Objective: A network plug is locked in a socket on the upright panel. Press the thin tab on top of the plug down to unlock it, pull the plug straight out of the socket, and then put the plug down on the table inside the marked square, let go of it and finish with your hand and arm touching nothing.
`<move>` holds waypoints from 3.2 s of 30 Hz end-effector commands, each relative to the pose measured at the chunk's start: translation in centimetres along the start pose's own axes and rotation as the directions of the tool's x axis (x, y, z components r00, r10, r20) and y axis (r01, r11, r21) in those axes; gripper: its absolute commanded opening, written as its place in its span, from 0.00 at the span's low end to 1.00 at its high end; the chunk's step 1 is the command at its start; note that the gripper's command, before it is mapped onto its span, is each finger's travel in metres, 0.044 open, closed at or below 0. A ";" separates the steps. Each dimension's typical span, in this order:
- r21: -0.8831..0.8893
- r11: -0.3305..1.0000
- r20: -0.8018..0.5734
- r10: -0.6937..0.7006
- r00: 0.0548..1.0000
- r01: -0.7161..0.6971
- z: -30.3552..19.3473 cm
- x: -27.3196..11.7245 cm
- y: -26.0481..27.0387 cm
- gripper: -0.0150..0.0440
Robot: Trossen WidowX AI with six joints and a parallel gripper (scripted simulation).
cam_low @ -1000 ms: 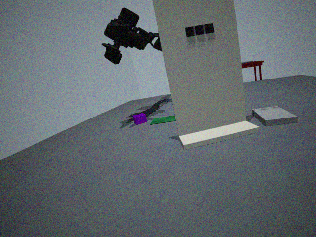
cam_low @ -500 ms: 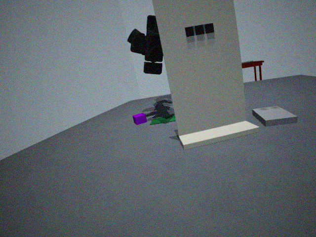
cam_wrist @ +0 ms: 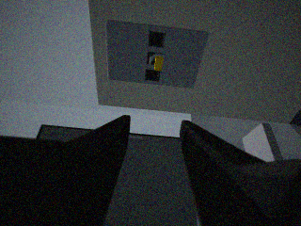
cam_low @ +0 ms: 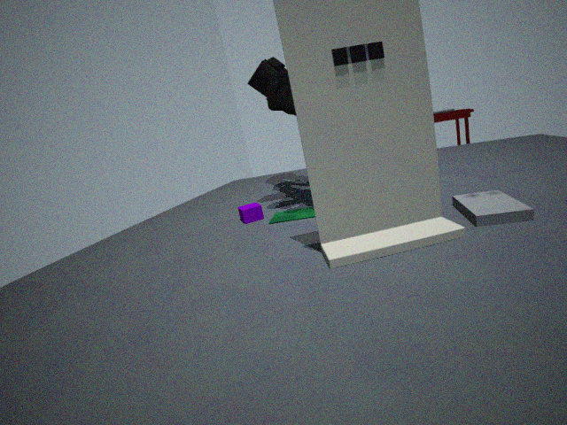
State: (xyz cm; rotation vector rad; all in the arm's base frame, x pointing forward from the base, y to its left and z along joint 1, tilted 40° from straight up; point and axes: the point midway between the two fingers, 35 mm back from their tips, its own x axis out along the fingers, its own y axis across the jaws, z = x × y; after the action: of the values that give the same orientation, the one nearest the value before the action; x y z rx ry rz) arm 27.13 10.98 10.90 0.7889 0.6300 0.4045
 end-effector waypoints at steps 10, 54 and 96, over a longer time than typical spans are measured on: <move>0.009 1.000 -0.008 -0.001 1.000 0.001 0.8 3.0 0.0 0.52; 0.007 1.000 -0.006 0.000 1.000 0.000 2.3 9.3 -0.1 0.52; 0.009 1.000 -0.005 0.003 1.000 -0.003 2.6 11.1 -0.1 0.25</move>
State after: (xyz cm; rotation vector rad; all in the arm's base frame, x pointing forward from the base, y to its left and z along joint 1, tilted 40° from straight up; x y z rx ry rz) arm 37.29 15.77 8.09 0.7938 0.6344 0.4103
